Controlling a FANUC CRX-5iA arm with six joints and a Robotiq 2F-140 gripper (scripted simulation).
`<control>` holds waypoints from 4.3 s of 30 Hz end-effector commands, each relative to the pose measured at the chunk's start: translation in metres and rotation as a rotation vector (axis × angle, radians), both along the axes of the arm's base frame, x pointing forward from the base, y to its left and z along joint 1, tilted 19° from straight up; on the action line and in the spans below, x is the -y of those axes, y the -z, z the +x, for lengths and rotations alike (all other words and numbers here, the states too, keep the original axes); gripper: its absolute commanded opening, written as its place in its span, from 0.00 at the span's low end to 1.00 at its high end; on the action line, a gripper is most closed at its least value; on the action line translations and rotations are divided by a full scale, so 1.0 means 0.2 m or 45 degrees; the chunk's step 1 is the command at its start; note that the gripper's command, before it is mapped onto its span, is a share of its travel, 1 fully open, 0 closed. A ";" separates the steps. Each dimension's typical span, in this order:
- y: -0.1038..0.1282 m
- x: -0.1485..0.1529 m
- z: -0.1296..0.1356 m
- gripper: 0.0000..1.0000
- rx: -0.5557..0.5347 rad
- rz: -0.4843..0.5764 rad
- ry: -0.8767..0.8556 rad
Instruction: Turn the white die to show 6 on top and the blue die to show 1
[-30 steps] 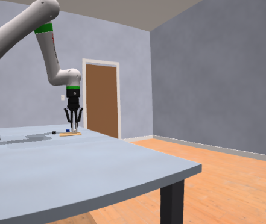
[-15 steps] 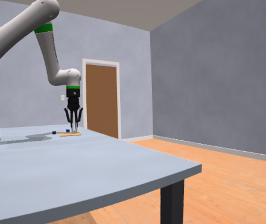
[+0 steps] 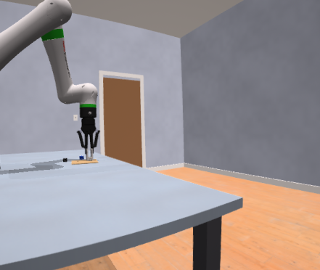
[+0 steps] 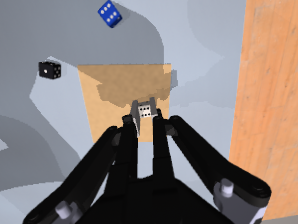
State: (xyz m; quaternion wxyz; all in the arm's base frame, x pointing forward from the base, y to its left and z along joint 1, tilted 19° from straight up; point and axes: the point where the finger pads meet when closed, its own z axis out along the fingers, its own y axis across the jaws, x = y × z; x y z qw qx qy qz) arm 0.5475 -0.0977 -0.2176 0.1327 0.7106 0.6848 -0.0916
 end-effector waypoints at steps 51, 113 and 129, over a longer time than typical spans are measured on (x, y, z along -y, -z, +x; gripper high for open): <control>0.01 0.00 0.00 0.17 0.000 0.000 0.000; -0.42 -0.14 -0.02 1.00 0.000 0.000 0.000; -0.29 -0.42 -0.03 1.00 -0.093 -0.013 -0.283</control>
